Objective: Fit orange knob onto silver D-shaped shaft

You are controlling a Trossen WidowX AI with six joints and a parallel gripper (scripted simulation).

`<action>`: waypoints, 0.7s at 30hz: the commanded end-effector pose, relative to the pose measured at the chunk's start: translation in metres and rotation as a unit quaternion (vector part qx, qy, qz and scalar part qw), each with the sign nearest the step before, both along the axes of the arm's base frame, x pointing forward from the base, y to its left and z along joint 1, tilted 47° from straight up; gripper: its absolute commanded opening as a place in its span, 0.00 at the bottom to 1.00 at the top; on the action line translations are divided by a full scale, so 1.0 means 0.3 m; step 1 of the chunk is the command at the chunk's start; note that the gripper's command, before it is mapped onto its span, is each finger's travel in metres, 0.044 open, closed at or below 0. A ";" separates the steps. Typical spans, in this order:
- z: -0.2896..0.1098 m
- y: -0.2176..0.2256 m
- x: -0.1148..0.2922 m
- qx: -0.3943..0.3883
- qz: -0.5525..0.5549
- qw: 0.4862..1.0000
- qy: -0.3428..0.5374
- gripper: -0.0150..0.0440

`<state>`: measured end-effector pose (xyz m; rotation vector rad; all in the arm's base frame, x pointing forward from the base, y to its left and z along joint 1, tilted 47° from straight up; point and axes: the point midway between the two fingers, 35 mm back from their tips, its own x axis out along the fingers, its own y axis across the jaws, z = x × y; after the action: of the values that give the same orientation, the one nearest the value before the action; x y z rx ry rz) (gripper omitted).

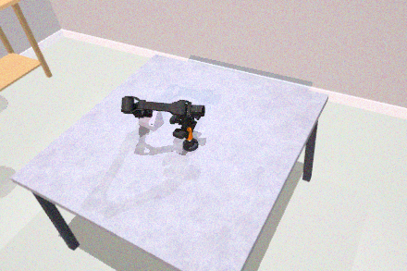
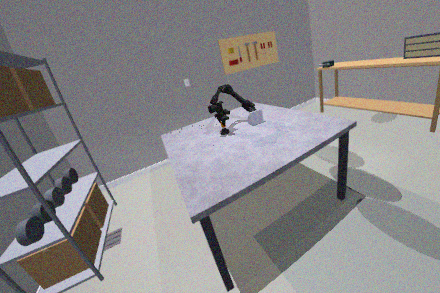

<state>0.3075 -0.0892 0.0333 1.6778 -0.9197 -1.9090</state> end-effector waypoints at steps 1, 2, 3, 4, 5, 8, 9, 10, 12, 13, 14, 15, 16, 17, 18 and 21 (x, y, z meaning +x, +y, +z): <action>-0.003 -0.003 0.003 0.002 0.003 1.000 0.001 0.25; -0.004 -0.004 0.002 0.002 0.003 1.000 0.001 0.25; -0.005 -0.004 0.001 0.002 0.003 1.000 0.001 0.25; -0.005 -0.005 0.000 0.002 0.003 1.000 0.001 0.25; -0.006 -0.005 -0.001 0.002 0.003 1.000 0.001 0.25; -0.007 -0.007 -0.005 0.002 0.003 1.000 0.001 0.25; -0.007 -0.008 -0.005 0.002 0.003 1.000 0.001 0.25; -0.008 -0.009 -0.006 0.002 0.003 1.000 0.001 0.25; -0.007 -0.008 -0.005 0.002 0.003 1.000 0.001 0.25; -0.007 -0.008 -0.005 0.002 0.003 1.000 0.001 0.25; -0.007 -0.008 -0.005 0.002 0.003 1.000 0.001 0.25; -0.007 -0.008 -0.005 0.002 0.003 1.000 0.001 0.25; -0.004 -0.005 -0.004 0.002 0.003 1.000 0.001 0.25; 0.000 -0.003 -0.003 0.002 0.003 1.000 0.001 0.25; 0.002 -0.002 -0.002 0.002 0.003 1.000 0.001 0.25; 0.006 0.001 0.001 0.002 0.003 1.000 0.001 0.25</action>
<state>0.3057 -0.0908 0.0327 1.6725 -0.9101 -1.9125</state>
